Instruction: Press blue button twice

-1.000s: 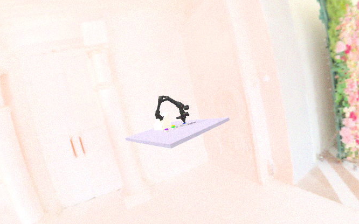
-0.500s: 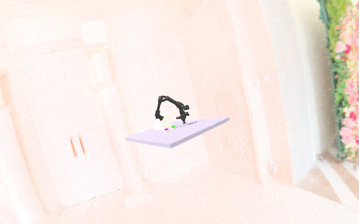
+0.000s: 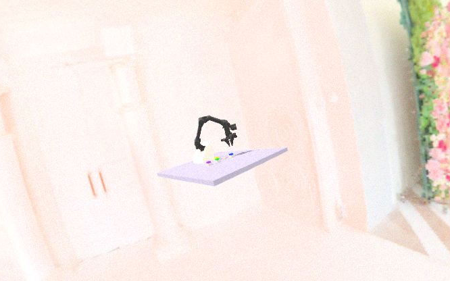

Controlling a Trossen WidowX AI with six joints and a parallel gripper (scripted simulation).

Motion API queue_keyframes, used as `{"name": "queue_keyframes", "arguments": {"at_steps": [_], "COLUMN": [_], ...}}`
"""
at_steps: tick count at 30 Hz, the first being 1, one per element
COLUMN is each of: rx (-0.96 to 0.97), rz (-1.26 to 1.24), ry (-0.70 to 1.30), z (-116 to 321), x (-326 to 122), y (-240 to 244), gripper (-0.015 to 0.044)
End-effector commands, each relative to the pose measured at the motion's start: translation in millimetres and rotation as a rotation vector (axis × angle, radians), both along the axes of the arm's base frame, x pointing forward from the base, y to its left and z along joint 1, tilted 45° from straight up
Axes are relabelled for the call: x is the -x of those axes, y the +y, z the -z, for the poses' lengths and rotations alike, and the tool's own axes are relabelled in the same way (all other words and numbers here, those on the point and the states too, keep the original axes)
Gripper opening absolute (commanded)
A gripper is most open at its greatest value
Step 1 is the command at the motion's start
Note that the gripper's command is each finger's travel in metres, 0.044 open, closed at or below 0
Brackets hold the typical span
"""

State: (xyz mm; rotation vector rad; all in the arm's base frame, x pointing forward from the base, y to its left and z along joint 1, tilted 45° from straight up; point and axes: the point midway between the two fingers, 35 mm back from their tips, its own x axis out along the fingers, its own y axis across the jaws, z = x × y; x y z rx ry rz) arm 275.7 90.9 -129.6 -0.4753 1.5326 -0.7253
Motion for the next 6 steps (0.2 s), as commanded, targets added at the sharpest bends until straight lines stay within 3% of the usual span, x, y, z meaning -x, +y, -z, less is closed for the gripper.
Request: {"name": "queue_keyframes", "arguments": {"at_steps": [1, 5, 6], "rx": [0.003, 0.003, 0.003], "rz": [0.0, 0.0, 0.0], "ry": [0.005, 0.005, 0.005], "z": [-2.5, -2.5, -2.5], "x": [9.7, 9.7, 9.7], "y": [25.8, 25.8, 25.8], "gripper": [0.0256, 0.0361, 0.0361]}}
